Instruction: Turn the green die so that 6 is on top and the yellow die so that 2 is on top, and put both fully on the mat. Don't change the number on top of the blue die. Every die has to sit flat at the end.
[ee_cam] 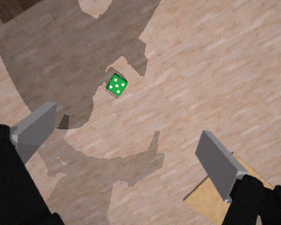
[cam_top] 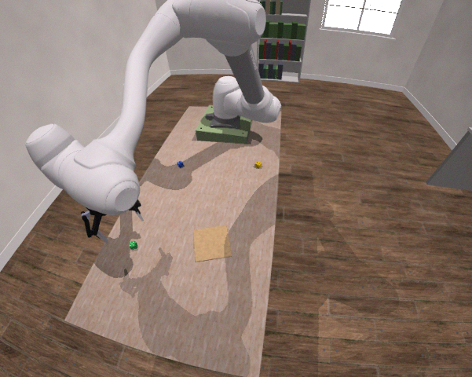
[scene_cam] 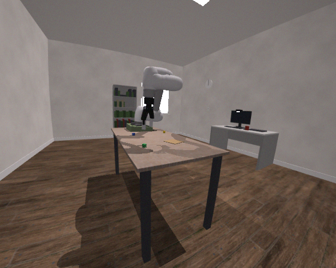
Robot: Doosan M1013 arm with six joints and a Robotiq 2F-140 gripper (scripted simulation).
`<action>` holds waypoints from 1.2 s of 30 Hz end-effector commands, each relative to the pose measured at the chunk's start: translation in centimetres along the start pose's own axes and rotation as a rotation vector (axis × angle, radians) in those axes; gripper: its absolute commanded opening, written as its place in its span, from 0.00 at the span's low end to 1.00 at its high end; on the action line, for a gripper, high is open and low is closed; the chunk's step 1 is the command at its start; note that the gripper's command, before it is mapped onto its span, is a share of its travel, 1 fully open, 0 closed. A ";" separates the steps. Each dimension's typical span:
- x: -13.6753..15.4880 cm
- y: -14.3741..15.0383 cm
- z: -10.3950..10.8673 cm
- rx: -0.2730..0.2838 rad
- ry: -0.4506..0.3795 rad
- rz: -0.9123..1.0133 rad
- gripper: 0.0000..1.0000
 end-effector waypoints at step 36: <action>-0.7 -3.1 -8.4 -0.029 -0.046 -0.059 1.00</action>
Point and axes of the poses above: the point where the finger pads meet when closed, its own z axis back along the fingers, its own y axis across the jaws, x = y × z, the point moved 3 cm from there along z, back along the fingers, and after that the axes turned 4 degrees about -z, right-handed, at the moved point
